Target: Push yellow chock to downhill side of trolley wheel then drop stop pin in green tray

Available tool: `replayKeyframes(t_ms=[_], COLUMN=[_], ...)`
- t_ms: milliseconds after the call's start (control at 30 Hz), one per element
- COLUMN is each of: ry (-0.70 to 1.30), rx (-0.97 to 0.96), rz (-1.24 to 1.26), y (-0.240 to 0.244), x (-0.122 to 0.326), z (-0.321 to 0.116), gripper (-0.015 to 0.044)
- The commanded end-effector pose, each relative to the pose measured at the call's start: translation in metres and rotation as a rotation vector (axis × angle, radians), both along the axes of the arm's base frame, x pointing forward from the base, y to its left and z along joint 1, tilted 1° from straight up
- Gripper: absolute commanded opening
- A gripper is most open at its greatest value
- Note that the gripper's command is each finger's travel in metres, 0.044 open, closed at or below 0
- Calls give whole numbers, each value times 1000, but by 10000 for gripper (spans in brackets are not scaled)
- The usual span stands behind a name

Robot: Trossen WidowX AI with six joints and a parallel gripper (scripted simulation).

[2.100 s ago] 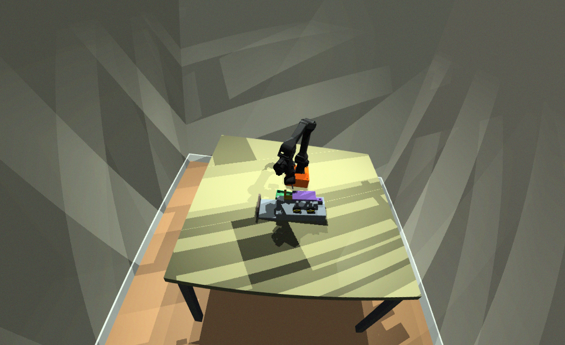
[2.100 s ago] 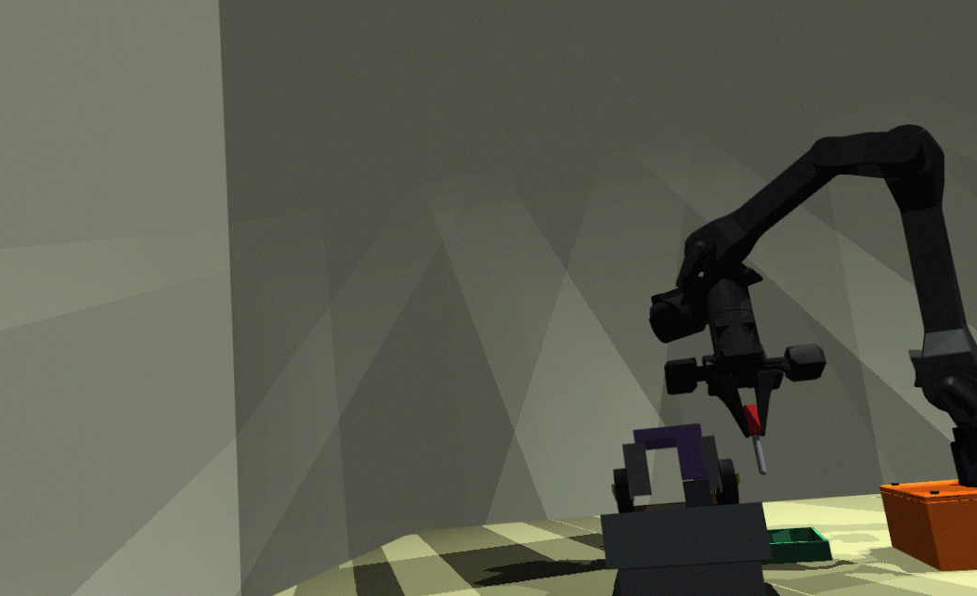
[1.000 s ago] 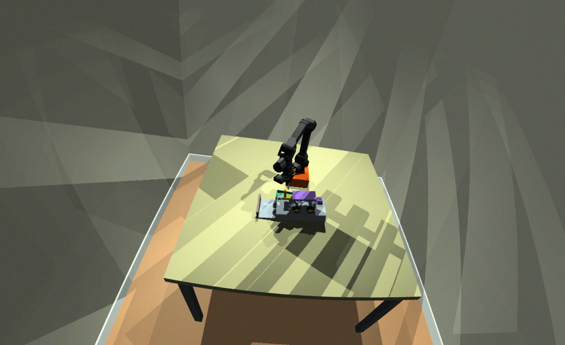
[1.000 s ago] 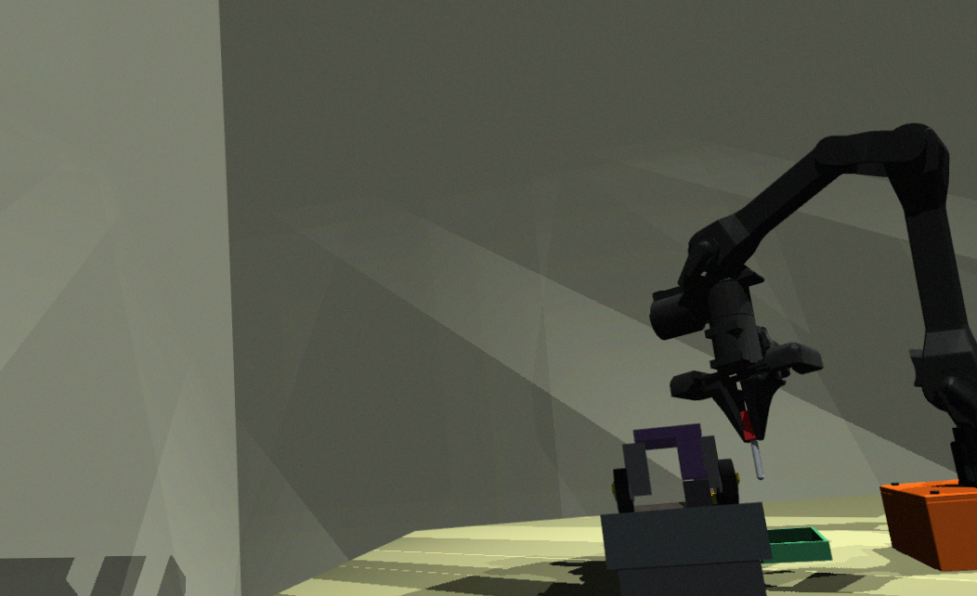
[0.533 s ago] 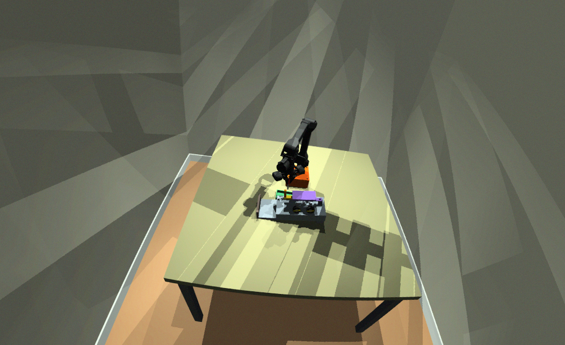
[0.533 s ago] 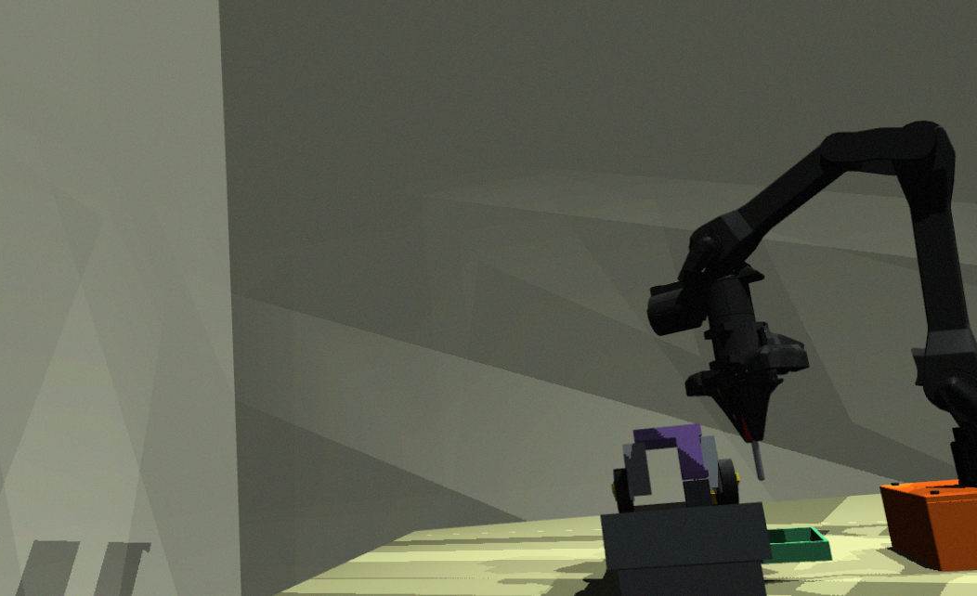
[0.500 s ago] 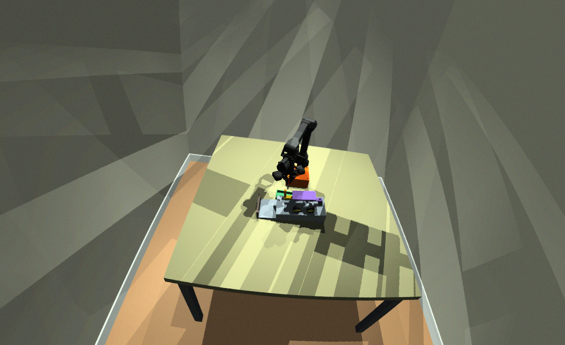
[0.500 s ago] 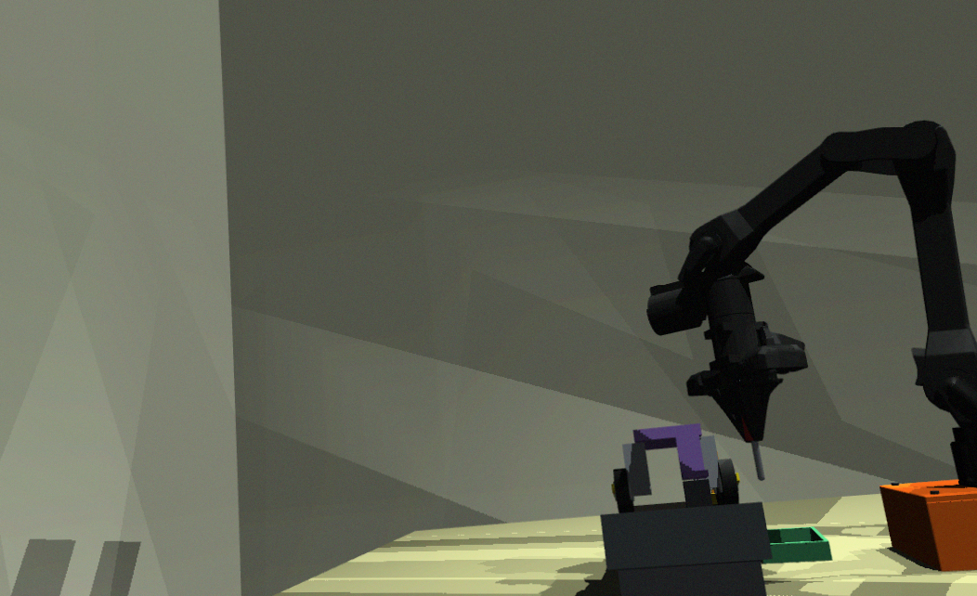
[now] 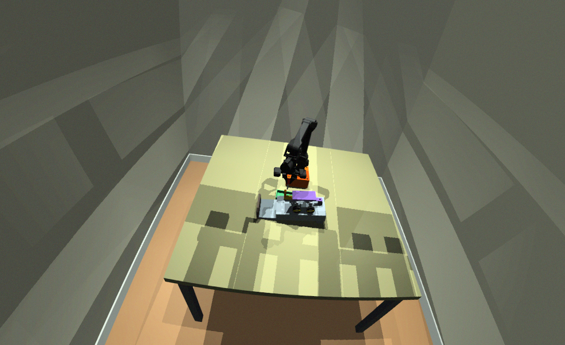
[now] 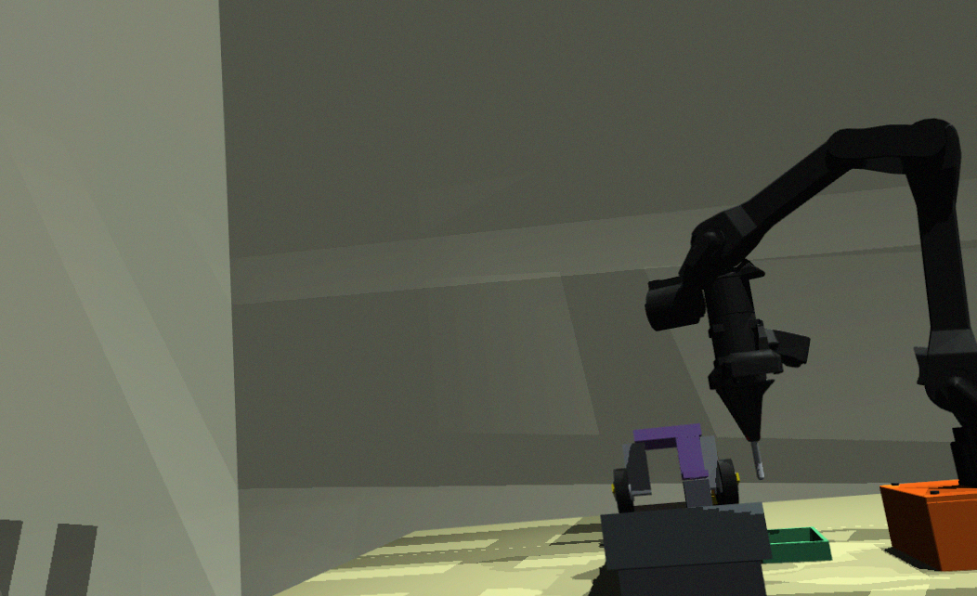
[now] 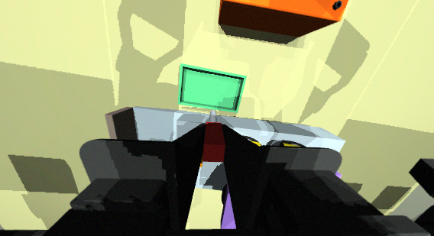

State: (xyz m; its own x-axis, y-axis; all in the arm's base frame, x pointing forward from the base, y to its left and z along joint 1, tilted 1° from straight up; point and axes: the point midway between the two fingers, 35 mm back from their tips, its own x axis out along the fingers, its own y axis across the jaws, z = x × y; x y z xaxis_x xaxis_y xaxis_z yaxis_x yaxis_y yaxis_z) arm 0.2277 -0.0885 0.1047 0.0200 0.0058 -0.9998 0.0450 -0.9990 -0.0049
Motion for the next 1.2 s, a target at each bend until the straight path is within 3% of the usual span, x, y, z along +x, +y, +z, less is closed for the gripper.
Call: replayKeyframes(t_ms=[0,567,867,1167], ry=[-12,-3,0,-1], rx=[-14,-27,-180,-197], rz=[-36,-100,-102,-102], y=[-1,-1,-8,-24], x=[0,-20,-19,-19], z=[3,-18,-44,-70], gripper=[0,0,0,0])
